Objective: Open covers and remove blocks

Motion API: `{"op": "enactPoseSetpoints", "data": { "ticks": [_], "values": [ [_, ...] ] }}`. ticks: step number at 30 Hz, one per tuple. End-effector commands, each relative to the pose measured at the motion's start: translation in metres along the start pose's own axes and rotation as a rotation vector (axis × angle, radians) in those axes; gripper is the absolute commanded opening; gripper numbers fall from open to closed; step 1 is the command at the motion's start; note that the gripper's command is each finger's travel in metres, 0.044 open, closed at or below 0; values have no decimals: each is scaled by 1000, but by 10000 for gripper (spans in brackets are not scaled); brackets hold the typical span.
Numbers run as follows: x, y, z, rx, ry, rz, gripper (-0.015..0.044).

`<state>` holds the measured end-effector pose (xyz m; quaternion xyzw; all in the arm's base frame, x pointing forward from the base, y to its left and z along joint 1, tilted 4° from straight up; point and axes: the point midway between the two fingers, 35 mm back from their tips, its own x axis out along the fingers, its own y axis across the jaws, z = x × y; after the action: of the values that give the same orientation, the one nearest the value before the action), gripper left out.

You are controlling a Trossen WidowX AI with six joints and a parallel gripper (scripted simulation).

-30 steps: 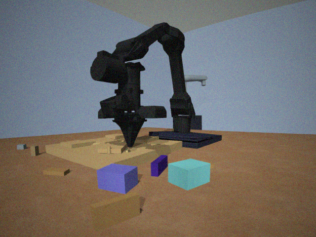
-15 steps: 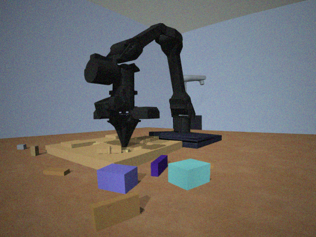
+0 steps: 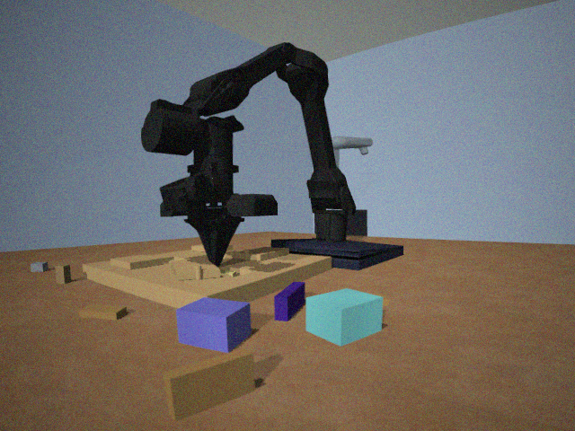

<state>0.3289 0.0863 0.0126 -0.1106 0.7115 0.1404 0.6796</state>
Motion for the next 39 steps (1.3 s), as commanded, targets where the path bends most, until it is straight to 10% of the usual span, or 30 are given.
{"op": "enactPoseSetpoints", "data": {
  "ticks": [1, 39],
  "values": [
    [-1, -6, 4, -2, -3, -6, 0],
    [-2, -33, 36, -2, -5, -8, 0]
  ]
}}
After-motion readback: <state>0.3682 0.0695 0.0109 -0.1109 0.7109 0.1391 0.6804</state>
